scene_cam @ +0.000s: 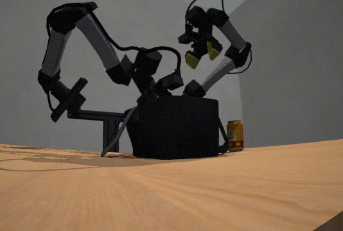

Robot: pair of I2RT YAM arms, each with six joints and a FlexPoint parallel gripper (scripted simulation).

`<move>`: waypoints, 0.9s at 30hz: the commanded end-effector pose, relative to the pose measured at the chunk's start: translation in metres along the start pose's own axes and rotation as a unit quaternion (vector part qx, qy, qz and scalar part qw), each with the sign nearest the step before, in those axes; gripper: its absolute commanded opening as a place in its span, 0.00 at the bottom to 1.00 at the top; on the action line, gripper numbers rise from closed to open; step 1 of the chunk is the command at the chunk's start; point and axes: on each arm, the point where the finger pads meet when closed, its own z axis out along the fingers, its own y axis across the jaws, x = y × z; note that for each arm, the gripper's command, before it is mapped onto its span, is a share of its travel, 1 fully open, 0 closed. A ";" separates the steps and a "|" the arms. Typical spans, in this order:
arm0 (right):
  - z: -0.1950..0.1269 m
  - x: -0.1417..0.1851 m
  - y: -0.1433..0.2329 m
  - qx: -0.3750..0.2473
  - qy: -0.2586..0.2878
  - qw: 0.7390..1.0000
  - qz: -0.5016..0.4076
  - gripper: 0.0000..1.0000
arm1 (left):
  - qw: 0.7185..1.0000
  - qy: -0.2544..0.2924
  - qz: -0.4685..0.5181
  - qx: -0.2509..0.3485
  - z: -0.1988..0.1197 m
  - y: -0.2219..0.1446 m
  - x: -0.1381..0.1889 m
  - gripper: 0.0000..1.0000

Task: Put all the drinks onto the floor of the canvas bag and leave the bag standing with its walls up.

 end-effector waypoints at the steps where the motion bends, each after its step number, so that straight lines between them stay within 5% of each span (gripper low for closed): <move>1: 0.002 -0.020 -0.001 -0.005 -0.039 0.999 0.027 0.67 | 1.000 -0.015 -0.004 -0.001 -0.009 0.003 -0.004 1.00; 27: 0.016 -0.015 -0.003 -0.002 -0.040 0.999 0.030 0.67 | 1.000 -0.015 -0.004 -0.001 -0.009 0.003 -0.004 1.00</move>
